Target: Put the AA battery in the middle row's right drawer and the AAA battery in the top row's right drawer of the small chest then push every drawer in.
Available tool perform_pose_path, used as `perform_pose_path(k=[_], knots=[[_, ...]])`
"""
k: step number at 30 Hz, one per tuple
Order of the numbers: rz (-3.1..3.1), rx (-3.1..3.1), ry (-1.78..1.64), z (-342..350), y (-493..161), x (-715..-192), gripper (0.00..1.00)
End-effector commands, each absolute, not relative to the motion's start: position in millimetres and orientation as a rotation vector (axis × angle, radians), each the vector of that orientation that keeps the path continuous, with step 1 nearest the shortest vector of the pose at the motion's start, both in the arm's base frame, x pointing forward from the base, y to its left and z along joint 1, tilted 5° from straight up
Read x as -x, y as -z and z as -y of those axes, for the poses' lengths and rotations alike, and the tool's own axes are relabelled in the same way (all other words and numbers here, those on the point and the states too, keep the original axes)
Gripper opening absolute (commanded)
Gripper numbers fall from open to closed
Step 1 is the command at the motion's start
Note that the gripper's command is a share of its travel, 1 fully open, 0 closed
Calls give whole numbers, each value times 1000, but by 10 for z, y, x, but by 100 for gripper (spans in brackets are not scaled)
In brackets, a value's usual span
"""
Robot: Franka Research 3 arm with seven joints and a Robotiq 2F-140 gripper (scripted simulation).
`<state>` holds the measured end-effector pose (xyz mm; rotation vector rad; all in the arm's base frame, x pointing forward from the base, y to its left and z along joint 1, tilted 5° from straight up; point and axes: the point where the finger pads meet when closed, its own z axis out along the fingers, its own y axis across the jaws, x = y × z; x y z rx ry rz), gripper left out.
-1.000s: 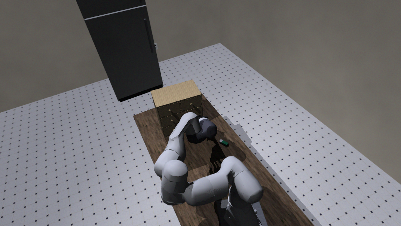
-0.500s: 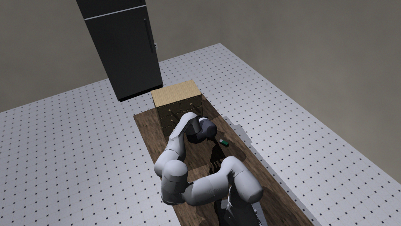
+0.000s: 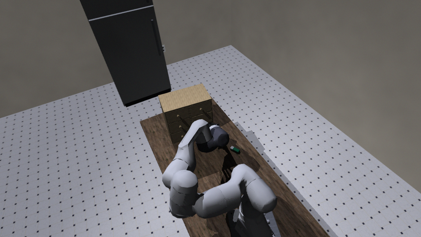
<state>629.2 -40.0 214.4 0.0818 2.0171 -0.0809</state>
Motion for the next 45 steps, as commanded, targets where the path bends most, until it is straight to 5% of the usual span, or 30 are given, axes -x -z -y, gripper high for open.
perform_pose_path(k=[1,45], knots=[[-2015,-82,77,376,-2140,-6151,0],[-2053,-84,75,301,-2318,-5405,0]])
